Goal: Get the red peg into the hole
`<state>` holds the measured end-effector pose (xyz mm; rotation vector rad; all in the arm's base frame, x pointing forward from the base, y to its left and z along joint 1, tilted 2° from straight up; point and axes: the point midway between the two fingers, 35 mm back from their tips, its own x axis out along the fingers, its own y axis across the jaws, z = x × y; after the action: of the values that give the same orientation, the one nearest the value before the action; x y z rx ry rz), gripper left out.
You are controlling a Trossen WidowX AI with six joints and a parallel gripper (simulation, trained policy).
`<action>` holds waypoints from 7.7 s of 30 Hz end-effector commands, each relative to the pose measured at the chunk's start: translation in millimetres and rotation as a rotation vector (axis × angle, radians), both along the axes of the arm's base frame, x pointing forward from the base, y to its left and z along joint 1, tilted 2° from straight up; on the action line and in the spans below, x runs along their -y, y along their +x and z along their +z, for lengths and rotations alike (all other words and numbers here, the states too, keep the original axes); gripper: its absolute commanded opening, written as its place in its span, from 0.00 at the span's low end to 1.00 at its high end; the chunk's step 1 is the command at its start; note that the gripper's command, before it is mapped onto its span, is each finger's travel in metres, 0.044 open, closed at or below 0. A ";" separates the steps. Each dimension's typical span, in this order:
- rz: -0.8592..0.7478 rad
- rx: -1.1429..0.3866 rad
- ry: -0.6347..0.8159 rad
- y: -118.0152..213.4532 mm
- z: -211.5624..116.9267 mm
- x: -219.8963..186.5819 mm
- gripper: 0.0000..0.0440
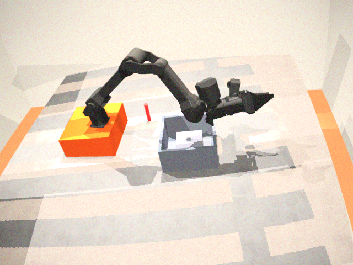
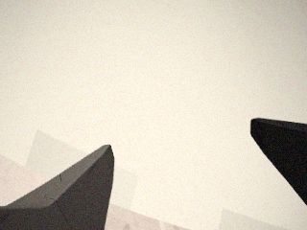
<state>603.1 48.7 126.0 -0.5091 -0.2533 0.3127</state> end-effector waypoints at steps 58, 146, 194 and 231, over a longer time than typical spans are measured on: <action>-0.527 -1.677 0.636 -304.2 -2.3 -172.9 1.00; -1.306 -1.647 0.475 -450.0 -133.7 -108.2 0.00; -1.465 -1.360 0.913 -280.4 -56.9 -4.5 0.00; -1.277 -1.612 0.876 -211.0 -111.5 59.9 0.73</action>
<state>386.9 -10.5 14.3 0.5766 1.4208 -0.6906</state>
